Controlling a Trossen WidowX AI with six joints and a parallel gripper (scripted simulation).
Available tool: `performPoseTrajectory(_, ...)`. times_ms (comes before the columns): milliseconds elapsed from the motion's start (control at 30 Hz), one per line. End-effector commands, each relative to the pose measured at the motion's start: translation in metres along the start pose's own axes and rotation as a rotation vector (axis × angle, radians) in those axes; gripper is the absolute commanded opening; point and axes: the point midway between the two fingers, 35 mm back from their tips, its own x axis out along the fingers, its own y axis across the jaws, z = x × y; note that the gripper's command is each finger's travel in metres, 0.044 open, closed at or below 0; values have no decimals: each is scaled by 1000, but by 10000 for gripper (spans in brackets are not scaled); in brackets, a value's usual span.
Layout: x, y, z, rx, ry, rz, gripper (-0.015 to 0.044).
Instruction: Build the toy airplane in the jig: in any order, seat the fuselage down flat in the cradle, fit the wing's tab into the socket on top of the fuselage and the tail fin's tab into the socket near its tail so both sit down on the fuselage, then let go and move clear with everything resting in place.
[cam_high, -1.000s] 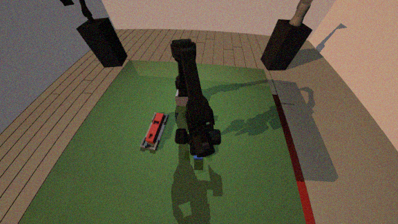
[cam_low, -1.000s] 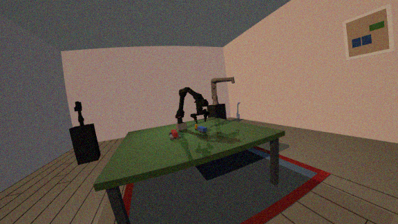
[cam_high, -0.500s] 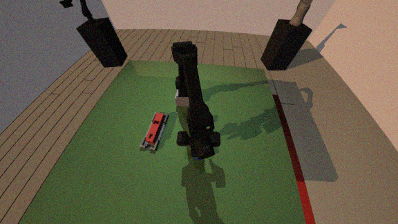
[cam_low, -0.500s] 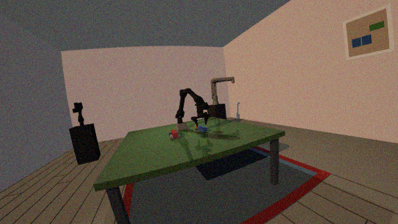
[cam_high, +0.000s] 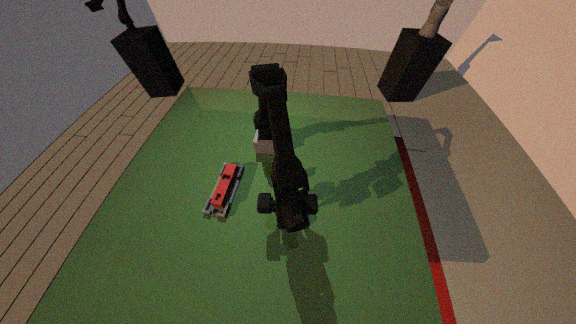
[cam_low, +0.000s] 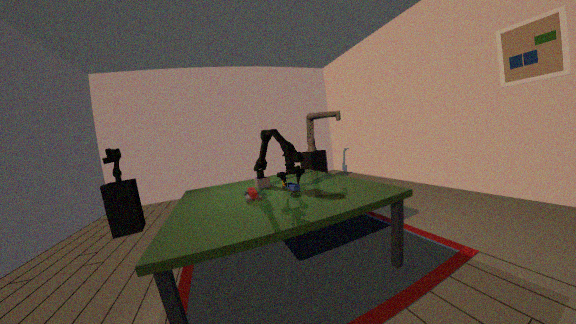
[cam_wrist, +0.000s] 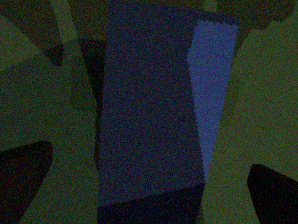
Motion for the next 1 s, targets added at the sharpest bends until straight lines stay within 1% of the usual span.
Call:
performPoseTrajectory(0, 9, 0, -2, 5, 7, -2, 440)
performPoseTrajectory(233, 18, -1, -2, 5, 7, -2, 440)
performPoseTrajectory(567, 18, -1, -2, 5, 7, -2, 177)
performPoseTrajectory(800, 18, -1, -2, 5, 7, -2, 131)
performPoseTrajectory(967, 15, 0, -2, 1, 8, -3, 0)
